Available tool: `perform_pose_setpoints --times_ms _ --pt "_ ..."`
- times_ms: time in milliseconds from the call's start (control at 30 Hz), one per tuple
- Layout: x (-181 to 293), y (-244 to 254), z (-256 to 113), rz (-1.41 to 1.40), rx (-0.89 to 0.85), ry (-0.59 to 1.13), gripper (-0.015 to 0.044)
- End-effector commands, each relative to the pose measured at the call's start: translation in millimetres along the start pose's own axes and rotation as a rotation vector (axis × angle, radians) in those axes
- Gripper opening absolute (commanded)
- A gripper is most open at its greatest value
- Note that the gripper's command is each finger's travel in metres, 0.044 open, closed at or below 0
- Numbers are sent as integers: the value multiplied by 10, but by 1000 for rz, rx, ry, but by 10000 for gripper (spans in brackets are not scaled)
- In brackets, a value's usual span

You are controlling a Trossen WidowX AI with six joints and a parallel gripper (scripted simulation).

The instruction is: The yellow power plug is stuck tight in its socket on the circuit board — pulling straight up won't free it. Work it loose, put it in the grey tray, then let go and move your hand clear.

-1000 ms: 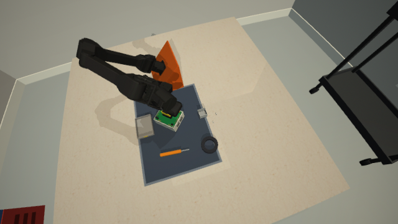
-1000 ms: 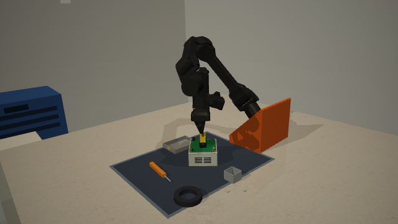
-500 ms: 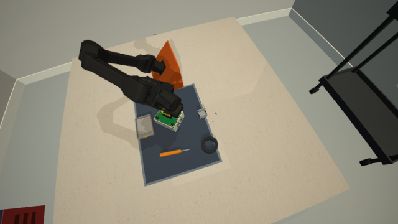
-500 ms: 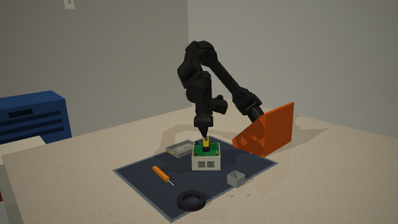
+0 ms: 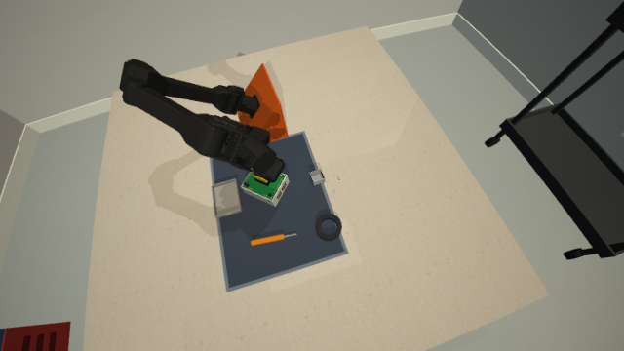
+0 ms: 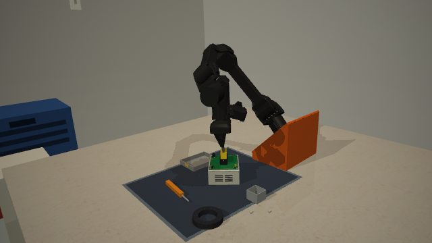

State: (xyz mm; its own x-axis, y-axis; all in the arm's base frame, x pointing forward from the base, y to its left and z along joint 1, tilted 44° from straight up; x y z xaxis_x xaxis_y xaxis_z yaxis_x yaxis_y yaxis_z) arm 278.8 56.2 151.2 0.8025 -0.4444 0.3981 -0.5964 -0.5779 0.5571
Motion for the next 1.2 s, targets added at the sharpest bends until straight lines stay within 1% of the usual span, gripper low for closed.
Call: perform_pose_setpoints --times_ms 0,133,233,533,667,800,1033,1167 --pt "3 -157 -156 -22 -71 -4 0" --pt "29 -276 -150 -21 -136 -19 0" --pt "25 -259 -153 -21 -126 -17 0" --pt "-58 139 -194 -24 91 31 0" --pt "-72 213 -204 -24 131 39 0" --pt "-54 120 -217 -24 80 28 0" --pt "15 -216 -223 -21 -103 -12 0" --pt "29 -281 -227 -21 -138 -20 0"
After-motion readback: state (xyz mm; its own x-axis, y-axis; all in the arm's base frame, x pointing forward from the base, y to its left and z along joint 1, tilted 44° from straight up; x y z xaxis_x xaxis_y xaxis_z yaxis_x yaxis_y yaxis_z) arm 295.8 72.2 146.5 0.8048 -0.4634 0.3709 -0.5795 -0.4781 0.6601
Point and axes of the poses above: the point midway between the two fingers, 35 mm back from their tips, its own z axis out along the fingers, its own y axis across the jaws, x = y × z, the point moved 10 cm from there along -z, back along the fingers, and after that the axes turned 13 degrees about -z, right-handed, at the moved point
